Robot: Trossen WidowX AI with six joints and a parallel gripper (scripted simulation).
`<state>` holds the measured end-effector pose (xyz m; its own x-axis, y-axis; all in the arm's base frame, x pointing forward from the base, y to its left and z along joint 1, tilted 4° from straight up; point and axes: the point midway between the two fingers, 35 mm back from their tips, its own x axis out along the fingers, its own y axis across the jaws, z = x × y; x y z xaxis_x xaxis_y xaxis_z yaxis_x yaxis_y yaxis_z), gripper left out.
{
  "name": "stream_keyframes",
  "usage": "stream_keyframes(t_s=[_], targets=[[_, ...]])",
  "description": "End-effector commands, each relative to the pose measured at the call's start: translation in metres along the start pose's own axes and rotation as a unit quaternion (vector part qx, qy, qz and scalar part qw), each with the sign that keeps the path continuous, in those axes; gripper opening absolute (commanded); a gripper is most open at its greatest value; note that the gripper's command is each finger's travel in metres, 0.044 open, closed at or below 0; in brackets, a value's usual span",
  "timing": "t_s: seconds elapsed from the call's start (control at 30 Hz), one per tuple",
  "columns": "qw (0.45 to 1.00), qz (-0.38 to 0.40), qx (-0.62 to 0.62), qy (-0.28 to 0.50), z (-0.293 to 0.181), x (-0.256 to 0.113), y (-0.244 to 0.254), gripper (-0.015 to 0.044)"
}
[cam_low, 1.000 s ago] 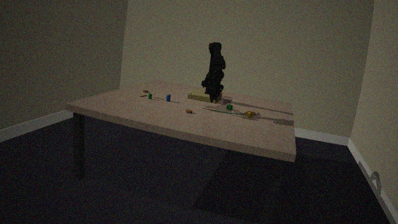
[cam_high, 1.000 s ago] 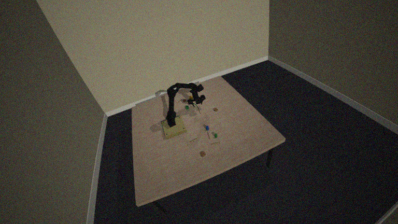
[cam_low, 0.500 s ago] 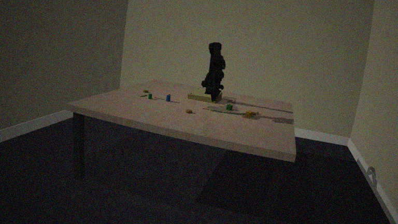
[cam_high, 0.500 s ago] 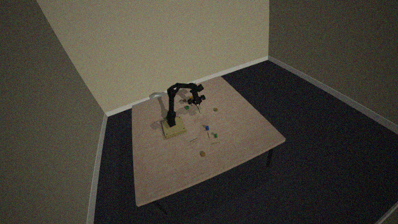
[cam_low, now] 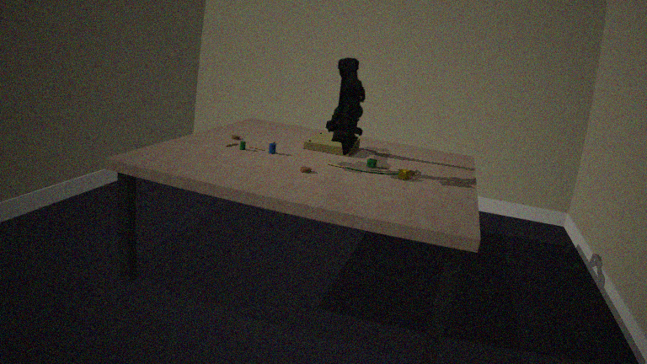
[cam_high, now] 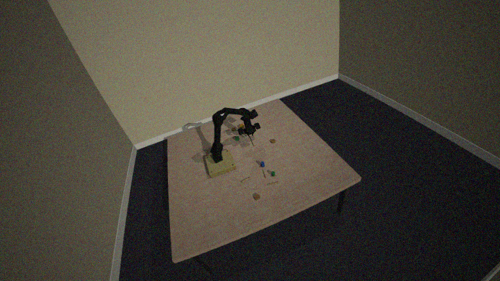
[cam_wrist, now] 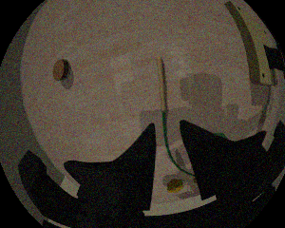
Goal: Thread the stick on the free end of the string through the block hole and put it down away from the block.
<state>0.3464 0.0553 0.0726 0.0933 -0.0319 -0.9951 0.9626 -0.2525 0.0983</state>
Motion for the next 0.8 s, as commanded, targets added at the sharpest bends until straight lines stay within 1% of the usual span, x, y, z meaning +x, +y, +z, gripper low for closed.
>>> stream_keyframes(t_s=[0.0,0.77], targets=[[1.0,-0.005,0.002,0.0,0.0,0.01,-0.002,0.0121],[1.0,-0.005,0.002,0.0,0.0,0.047,-0.002,0.0121]])
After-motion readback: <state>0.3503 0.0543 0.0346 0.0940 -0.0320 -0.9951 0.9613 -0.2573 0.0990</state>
